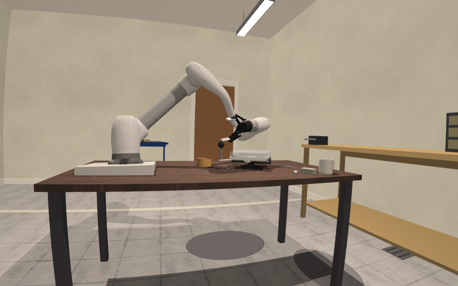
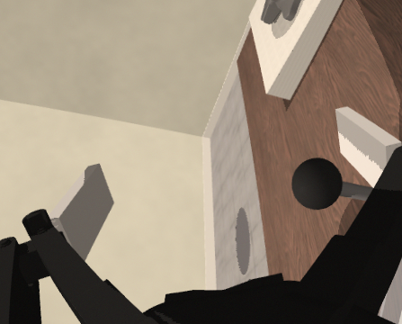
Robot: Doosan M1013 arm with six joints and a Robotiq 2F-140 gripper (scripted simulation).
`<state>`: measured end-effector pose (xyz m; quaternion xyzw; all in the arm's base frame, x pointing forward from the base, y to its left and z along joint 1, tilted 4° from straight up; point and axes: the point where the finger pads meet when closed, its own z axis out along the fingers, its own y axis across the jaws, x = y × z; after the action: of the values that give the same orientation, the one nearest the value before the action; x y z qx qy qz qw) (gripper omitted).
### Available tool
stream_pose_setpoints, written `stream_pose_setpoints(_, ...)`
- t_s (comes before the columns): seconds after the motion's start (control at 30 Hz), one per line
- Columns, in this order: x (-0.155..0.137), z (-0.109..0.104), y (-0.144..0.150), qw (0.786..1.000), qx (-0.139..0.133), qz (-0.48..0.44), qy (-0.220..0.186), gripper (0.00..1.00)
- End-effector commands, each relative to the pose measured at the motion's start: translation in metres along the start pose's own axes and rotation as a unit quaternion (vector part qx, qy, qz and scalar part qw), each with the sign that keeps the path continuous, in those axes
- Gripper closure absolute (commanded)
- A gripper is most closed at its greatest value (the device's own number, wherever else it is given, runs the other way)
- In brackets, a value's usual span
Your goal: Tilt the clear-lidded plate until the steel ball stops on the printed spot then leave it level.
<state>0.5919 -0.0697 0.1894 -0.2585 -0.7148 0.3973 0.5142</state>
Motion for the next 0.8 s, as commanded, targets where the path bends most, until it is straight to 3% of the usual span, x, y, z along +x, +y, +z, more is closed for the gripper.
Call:
stream_pose_setpoints(0.0,-0.005,0.01,0.003,0.99,-0.127,0.056,-0.014,0.0)
stream_pose_setpoints(0.13,-0.01,0.017,0.004,0.965,-0.239,0.105,-0.027,0.0)
stream_pose_setpoints(0.17,-0.01,0.017,0.004,0.964,-0.241,0.106,-0.027,0.0)
stream_pose_setpoints(0.2,-0.012,0.021,0.005,0.947,-0.293,0.129,-0.033,0.0)
stream_pose_setpoints(0.3,-0.012,0.021,0.005,0.947,-0.293,0.129,-0.033,0.0)
stream_pose_setpoints(0.37,-0.016,0.029,0.007,0.902,-0.393,0.173,-0.044,0.0)
stream_pose_setpoints(0.43,-0.016,0.029,0.007,0.902,-0.393,0.173,-0.044,0.0)
stream_pose_setpoints(0.47,-0.018,0.032,0.008,0.876,-0.439,0.193,-0.05,0.0)
stream_pose_setpoints(0.5,-0.018,0.032,0.008,0.876,-0.439,0.193,-0.05,0.0)
stream_pose_setpoints(0.53,-0.021,0.036,0.009,0.849,-0.481,0.211,-0.054,0.0)
stream_pose_setpoints(0.57,-0.021,0.036,0.009,0.849,-0.481,0.211,-0.054,0.0)
stream_pose_setpoints(0.6,-0.022,0.039,0.01,0.822,-0.518,0.227,-0.059,0.0)
stream_pose_setpoints(0.63,-0.022,0.039,0.01,0.822,-0.518,0.227,-0.059,0.0)
stream_pose_setpoints(0.67,-0.024,0.042,0.01,0.796,-0.551,0.242,-0.062,0.0)
stream_pose_setpoints(0.7,-0.024,0.042,0.01,0.796,-0.551,0.242,-0.062,0.0)
stream_pose_setpoints(0.73,-0.025,0.045,0.011,0.772,-0.579,0.254,-0.066,0.0)
stream_pose_setpoints(0.77,-0.025,0.045,0.011,0.772,-0.579,0.254,-0.066,0.0)
